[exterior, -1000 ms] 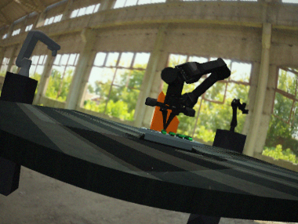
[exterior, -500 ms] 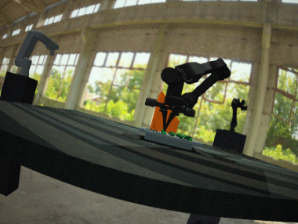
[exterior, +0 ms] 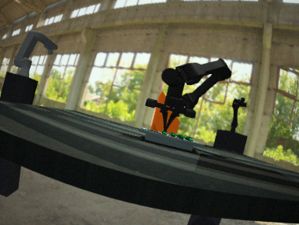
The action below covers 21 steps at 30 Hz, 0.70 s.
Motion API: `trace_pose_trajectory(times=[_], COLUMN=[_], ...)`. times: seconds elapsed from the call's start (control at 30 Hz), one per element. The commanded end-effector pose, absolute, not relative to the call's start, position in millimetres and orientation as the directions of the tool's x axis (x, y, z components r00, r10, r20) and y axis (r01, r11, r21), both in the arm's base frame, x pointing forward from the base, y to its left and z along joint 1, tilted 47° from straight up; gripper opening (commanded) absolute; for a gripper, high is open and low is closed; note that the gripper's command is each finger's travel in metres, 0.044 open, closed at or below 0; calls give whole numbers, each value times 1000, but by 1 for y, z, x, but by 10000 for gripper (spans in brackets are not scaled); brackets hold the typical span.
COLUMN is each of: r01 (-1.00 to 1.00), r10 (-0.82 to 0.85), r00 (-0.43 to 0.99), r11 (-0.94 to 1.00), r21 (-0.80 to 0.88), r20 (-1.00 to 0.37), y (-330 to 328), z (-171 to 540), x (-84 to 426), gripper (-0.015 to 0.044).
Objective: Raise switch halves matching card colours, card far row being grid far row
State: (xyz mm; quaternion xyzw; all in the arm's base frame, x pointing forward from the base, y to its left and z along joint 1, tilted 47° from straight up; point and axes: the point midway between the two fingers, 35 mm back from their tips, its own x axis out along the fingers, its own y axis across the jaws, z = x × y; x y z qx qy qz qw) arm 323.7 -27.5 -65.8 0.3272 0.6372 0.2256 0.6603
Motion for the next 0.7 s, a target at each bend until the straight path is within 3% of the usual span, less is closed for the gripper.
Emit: trace_pose_trajectory(times=[0.0, 0.67], r01=[124, 124], r10=[718, 718], r00=[86, 86], r11=[680, 680], r21=[722, 723], r20=[-691, -691], y=[-26, -24], z=[-67, -69], x=[323, 323], gripper=[0, 0])
